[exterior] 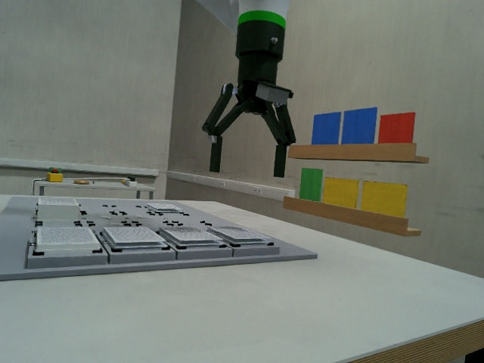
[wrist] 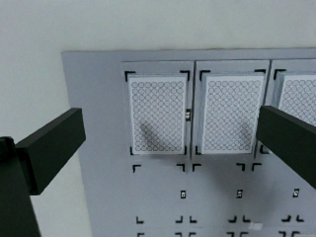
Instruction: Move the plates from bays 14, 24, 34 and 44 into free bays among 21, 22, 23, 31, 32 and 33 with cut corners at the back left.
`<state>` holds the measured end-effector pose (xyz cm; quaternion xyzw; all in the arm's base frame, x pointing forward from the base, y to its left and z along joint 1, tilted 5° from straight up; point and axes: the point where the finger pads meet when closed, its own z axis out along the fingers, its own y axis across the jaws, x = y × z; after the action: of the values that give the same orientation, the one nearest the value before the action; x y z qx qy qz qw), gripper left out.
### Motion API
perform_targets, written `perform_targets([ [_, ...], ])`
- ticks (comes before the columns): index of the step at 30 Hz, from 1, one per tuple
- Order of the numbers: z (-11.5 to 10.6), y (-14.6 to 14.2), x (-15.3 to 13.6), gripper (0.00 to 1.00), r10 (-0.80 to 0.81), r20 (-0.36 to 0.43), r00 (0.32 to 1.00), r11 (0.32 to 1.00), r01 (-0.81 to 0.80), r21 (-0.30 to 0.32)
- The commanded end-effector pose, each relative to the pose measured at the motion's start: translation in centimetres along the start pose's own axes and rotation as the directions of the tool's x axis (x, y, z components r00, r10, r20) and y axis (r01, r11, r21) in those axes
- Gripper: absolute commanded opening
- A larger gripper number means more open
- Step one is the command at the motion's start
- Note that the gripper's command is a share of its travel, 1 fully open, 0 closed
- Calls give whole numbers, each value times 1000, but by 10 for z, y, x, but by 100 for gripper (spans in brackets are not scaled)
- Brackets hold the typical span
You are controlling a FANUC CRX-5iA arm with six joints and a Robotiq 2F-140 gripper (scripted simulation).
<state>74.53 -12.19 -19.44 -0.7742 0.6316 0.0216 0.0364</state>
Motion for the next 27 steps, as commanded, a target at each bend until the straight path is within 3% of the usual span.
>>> perform_targets([
  [1, -2, -1, 1, 100, 0, -1, 1000, 1000, 0, 2],
  [24, -2, -1, 1, 100, 0, -1, 1000, 1000, 0, 2],
  [27, -1, -1, -11, 100, 0, -1, 1000, 1000, 0, 2],
])
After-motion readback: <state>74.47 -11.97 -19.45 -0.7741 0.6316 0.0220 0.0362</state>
